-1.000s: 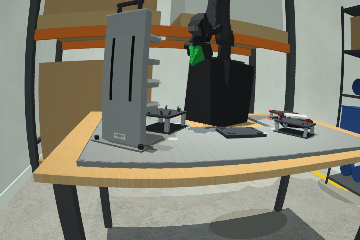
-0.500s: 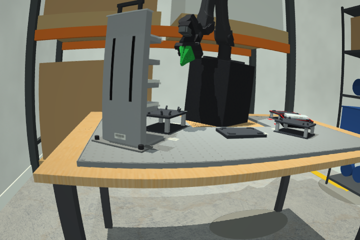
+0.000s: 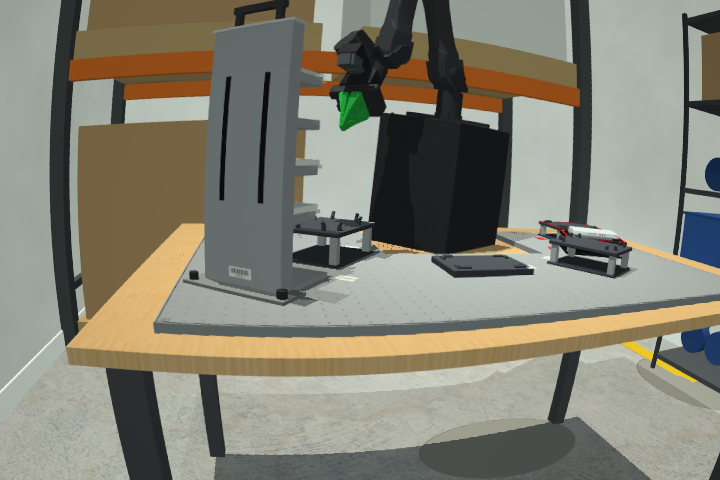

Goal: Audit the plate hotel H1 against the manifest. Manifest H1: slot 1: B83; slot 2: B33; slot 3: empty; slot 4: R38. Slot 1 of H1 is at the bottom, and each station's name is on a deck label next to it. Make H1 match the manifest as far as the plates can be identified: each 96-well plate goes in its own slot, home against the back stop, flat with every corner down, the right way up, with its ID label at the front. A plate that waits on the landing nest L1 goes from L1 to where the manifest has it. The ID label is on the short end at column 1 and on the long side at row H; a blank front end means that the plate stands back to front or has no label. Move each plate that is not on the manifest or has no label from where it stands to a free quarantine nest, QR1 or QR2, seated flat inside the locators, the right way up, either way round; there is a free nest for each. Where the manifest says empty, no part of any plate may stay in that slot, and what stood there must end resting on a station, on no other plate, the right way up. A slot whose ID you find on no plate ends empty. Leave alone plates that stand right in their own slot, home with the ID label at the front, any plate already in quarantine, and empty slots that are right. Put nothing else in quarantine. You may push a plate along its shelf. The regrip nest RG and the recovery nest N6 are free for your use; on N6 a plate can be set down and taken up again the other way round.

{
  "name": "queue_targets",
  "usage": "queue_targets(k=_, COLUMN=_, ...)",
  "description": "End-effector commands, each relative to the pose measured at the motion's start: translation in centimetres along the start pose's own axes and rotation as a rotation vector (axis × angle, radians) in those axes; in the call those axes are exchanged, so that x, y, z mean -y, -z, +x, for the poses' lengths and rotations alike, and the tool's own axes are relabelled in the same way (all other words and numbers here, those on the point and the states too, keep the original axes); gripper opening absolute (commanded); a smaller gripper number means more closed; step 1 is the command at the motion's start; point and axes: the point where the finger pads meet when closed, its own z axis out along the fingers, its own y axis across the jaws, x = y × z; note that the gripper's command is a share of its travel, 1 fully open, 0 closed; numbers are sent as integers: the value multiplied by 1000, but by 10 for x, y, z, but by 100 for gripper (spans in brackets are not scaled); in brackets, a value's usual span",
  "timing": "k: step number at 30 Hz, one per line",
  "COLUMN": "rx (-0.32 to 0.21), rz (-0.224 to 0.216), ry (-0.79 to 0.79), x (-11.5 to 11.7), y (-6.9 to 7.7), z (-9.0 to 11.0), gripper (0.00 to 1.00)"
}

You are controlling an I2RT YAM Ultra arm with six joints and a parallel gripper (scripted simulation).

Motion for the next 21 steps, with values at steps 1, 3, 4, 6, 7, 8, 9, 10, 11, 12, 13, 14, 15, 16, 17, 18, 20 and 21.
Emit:
queue_targets(k=1, rx=17, rz=-14, ry=19, x=12, y=-1, z=-7, gripper=0)
queue_targets(k=3, rx=17, rz=-14, ry=19, x=17, y=-1, z=-7, gripper=0)
queue_targets(k=4, rx=46, rz=-1, ry=36, x=19, y=7, z=-21, gripper=100)
queue_targets(k=6, rx=46, rz=-1, ry=36, x=19, y=12, z=-25, gripper=100)
queue_targets(k=7, rx=46, rz=-4, ry=39, x=17, y=14, z=-28, gripper=100)
queue_targets(k=8, rx=46, rz=-4, ry=39, x=17, y=16, z=-30, gripper=100)
queue_targets(k=9, rx=46, rz=-1, ry=37, x=18, y=19, z=-32, gripper=100)
queue_targets(k=10, rx=46, rz=-1, ry=37, x=18, y=22, z=-35, gripper=100)
queue_targets(k=11, rx=46, rz=-1, ry=37, x=18, y=24, z=-37, gripper=100)
queue_targets(k=12, rx=46, rz=-1, ry=37, x=18, y=27, z=-39, gripper=100)
queue_targets(k=13, rx=46, rz=-1, ry=37, x=18, y=27, z=-39, gripper=100)
queue_targets(k=14, rx=46, rz=-1, ry=37, x=18, y=27, z=-39, gripper=100)
queue_targets(k=15, rx=46, rz=-1, ry=37, x=18, y=29, z=-42, gripper=100)
queue_targets(k=16, rx=46, rz=-1, ry=37, x=18, y=32, z=-44, gripper=100)
queue_targets(k=17, rx=46, rz=-1, ry=37, x=18, y=35, z=-46, gripper=100)
queue_targets(k=18, rx=46, rz=-1, ry=37, x=18, y=37, z=-49, gripper=100)
queue_targets(k=20, rx=46, rz=-1, ry=37, x=18, y=42, z=-53, gripper=100)
queue_targets(k=21, rx=46, rz=-1, ry=37, x=18, y=45, z=-56, gripper=100)
